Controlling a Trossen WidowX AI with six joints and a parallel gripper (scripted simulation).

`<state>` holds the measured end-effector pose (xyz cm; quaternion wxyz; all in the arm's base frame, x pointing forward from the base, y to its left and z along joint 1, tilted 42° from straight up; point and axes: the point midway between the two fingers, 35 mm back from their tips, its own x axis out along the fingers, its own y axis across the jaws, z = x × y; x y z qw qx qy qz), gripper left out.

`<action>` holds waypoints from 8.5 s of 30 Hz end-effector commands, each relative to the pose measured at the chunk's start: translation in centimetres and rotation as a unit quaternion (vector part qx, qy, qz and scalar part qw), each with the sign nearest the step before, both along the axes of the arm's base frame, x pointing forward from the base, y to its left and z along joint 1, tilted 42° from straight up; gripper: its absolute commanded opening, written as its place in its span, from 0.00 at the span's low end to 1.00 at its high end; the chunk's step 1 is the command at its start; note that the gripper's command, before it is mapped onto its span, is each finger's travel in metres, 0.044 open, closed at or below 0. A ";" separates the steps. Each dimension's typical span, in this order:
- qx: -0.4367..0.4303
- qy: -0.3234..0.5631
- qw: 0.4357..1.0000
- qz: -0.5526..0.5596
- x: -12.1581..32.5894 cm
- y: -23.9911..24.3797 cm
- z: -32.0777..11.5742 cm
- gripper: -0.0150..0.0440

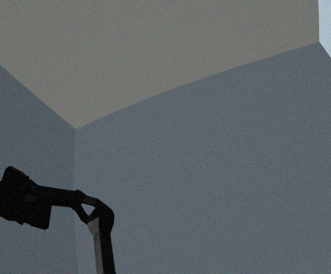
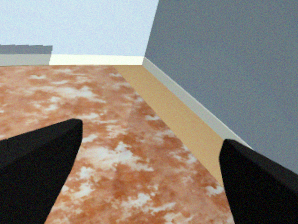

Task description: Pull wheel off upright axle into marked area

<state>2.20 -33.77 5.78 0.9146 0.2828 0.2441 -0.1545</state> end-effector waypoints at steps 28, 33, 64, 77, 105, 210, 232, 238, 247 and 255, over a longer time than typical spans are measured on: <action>0.178 0.221 0.855 0.434 30.3 20.6 -4.8 0.76; 0.191 0.274 0.822 0.462 32.4 25.7 -5.7 0.76; 0.175 0.349 0.751 0.533 33.0 40.1 -12.1 0.76; 0.173 0.351 0.748 0.535 33.0 39.9 -11.9 0.45; 0.173 0.351 0.749 0.535 33.2 39.4 -11.3 0.25; 0.173 0.352 0.751 0.530 32.2 31.9 -9.6 0.25; 0.172 0.351 0.751 0.532 29.6 29.0 -13.9 0.25; 0.172 0.351 0.751 0.532 29.5 30.5 -15.7 0.25; 0.173 0.350 0.751 0.533 28.6 34.5 -20.1 0.25; 0.172 0.353 0.748 0.535 28.5 34.3 -19.9 0.43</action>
